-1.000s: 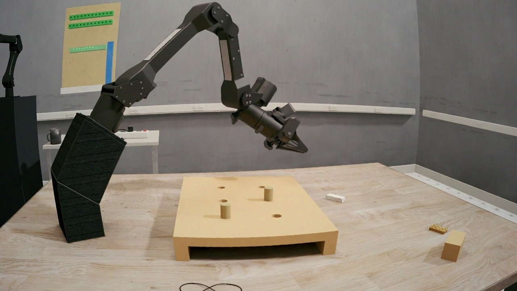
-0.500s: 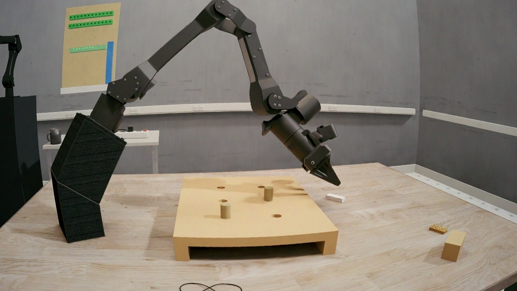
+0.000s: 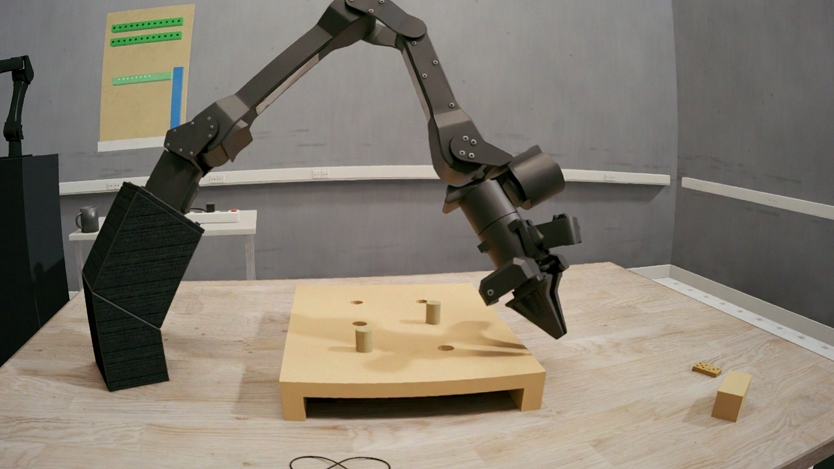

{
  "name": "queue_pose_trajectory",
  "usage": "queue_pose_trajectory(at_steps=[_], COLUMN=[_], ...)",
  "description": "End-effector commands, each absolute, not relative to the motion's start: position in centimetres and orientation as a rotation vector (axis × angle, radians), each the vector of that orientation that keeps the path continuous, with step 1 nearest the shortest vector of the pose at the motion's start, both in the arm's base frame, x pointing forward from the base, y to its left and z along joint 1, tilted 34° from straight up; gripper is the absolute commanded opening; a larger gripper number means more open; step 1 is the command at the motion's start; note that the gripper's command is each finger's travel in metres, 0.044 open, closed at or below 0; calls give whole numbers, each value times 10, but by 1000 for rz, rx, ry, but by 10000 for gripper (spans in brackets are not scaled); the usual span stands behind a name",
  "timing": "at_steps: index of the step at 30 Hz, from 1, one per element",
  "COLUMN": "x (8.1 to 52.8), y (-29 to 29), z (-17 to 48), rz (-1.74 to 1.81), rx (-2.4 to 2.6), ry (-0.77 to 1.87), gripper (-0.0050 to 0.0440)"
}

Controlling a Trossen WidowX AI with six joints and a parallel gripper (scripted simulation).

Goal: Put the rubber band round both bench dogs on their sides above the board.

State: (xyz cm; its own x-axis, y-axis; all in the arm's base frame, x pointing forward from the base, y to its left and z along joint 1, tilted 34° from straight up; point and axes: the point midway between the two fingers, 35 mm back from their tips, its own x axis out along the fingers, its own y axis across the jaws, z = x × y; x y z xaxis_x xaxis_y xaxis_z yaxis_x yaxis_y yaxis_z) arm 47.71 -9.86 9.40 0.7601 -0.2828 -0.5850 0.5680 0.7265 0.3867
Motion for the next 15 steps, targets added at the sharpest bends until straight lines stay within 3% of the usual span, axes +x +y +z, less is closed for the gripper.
queue_pose_trajectory(at_steps=[1, 15], x=[473, 426], y=[-113, -177], z=[89, 42], rz=[-508, -671], rx=[635, 953], ry=[542, 648], gripper=[80, 80])
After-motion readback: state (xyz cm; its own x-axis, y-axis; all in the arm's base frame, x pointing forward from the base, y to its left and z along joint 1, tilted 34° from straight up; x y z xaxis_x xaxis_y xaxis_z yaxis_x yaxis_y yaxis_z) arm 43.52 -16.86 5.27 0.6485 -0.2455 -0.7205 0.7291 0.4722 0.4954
